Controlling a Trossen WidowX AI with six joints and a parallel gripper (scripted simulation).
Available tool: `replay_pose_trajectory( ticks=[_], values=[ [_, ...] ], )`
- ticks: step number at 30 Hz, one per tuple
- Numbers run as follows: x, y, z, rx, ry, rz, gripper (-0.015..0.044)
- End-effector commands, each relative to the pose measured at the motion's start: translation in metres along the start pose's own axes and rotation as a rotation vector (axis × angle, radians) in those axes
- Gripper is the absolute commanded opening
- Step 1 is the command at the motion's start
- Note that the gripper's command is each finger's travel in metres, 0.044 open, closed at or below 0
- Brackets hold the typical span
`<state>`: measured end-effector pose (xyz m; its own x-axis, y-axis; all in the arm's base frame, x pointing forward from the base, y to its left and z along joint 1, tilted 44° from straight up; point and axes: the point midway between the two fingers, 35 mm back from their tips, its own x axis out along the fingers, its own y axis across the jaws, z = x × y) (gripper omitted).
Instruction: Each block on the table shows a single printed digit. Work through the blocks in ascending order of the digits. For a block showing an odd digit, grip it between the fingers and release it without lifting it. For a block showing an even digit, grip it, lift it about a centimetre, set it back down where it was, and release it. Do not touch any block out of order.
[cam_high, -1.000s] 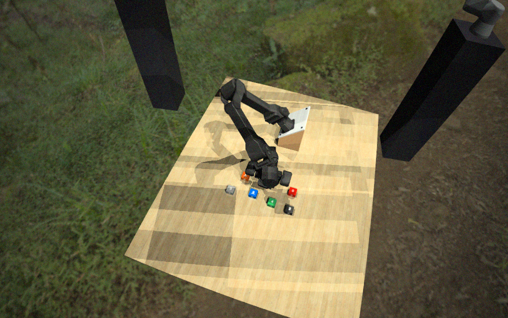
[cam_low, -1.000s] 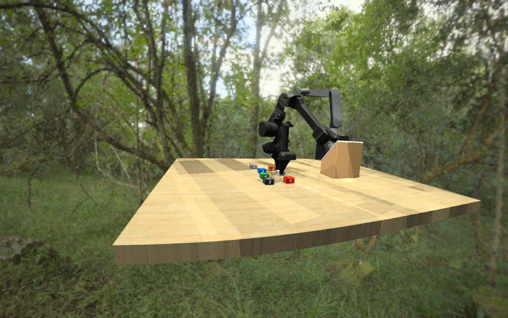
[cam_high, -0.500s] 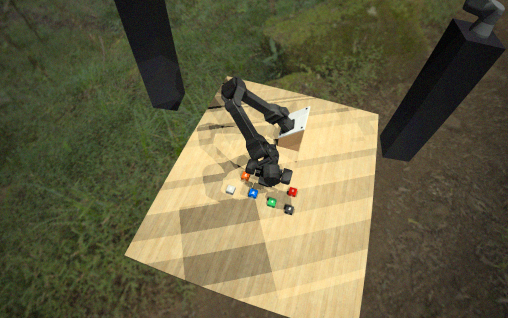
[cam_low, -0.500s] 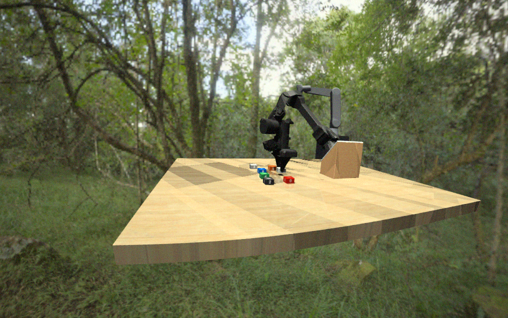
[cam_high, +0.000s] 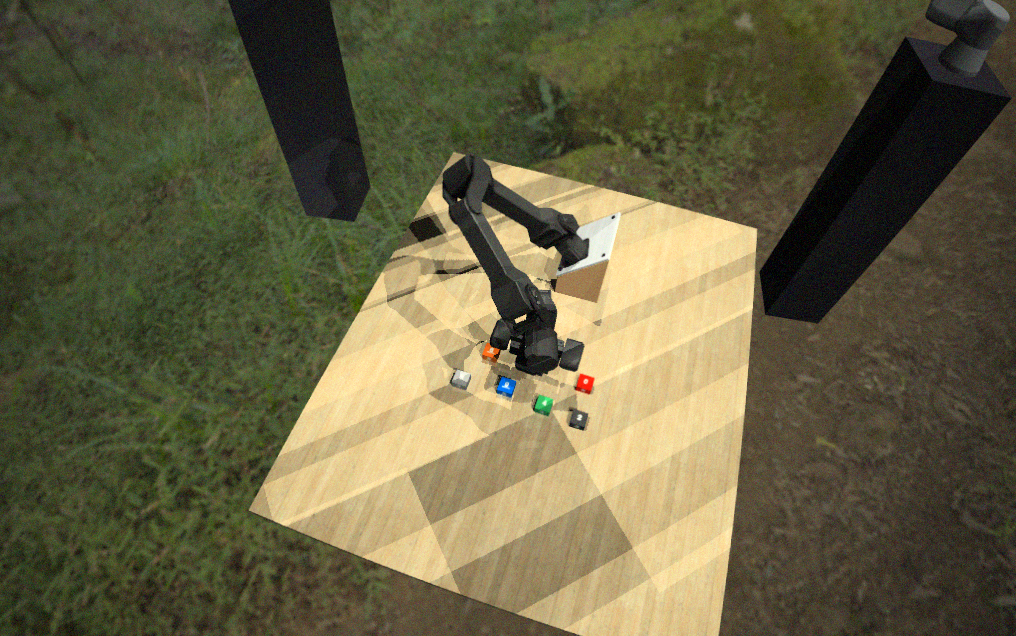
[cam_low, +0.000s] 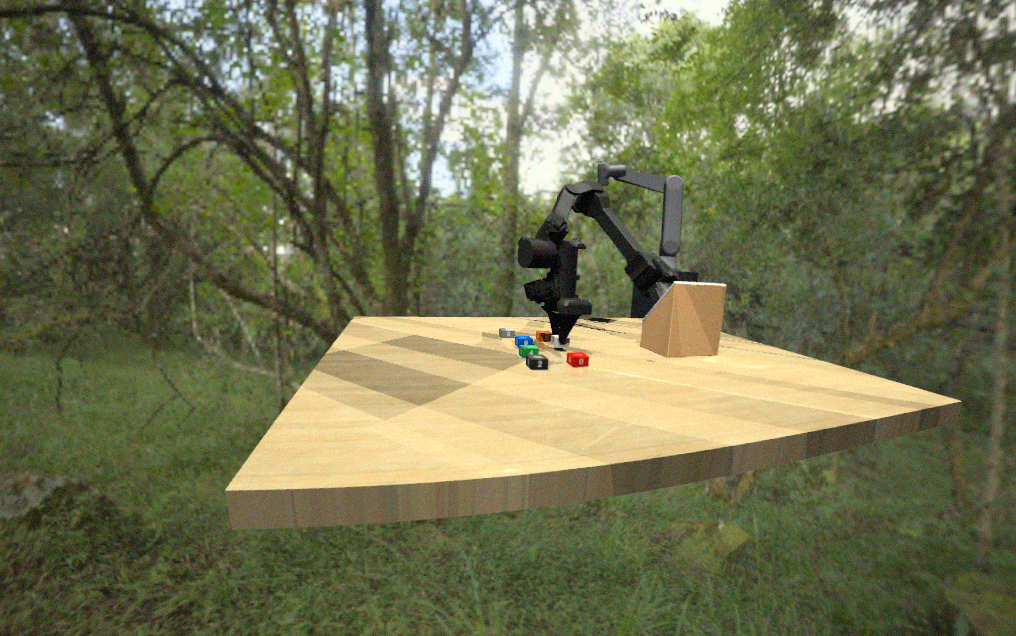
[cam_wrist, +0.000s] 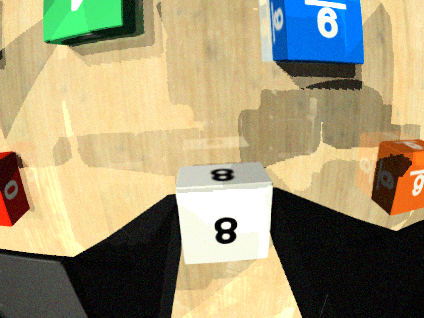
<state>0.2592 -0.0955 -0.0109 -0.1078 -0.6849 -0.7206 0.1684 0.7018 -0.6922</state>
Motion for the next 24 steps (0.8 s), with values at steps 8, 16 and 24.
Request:
replay_pose_trajectory(
  ticks=[8, 16, 24],
  values=[
    [0.0112, 0.0006, -0.0013, -0.009, 0.002, 0.0, 0.012],
    [0.0112, 0.0006, -0.0013, -0.009, 0.002, 0.0, 0.012],
    [0.0112, 0.0006, -0.0013, -0.009, 0.002, 0.0, 0.033]
  ],
)
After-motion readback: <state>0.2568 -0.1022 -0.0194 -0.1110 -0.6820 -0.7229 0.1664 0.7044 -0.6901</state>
